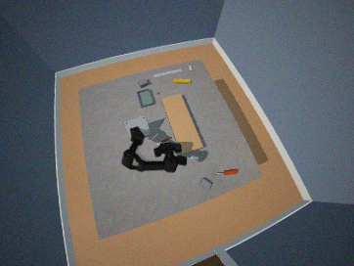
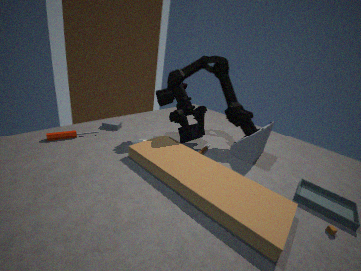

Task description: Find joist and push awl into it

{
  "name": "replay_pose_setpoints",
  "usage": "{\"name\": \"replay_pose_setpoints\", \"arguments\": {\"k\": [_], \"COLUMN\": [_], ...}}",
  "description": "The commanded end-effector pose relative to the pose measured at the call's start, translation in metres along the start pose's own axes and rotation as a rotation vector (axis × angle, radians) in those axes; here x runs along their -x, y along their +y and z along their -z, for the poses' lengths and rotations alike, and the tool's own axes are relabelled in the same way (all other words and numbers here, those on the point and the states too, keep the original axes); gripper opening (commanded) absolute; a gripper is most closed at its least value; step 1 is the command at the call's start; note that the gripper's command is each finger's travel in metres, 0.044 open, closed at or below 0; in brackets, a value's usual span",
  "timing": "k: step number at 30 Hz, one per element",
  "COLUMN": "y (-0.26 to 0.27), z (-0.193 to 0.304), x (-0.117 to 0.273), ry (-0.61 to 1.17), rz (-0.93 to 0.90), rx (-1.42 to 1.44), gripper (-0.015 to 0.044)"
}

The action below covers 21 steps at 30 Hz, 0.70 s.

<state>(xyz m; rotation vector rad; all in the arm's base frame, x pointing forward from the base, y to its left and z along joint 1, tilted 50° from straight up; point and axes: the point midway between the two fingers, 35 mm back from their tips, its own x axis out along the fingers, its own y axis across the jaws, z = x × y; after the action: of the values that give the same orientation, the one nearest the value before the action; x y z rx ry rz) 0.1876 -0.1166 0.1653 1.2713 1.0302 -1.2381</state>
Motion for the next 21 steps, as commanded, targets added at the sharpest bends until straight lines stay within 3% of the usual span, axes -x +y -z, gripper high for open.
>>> {"name": "replay_pose_setpoints", "arguments": {"k": [1,21], "y": [0.0013,0.0015], "z": [0.0006,-0.0027], "x": [0.0020,0.0025], "ry": [0.031,0.146], "rz": [-0.007,-0.014], "rx": [0.006,0.007], "gripper": [0.0000,0.0000]}}
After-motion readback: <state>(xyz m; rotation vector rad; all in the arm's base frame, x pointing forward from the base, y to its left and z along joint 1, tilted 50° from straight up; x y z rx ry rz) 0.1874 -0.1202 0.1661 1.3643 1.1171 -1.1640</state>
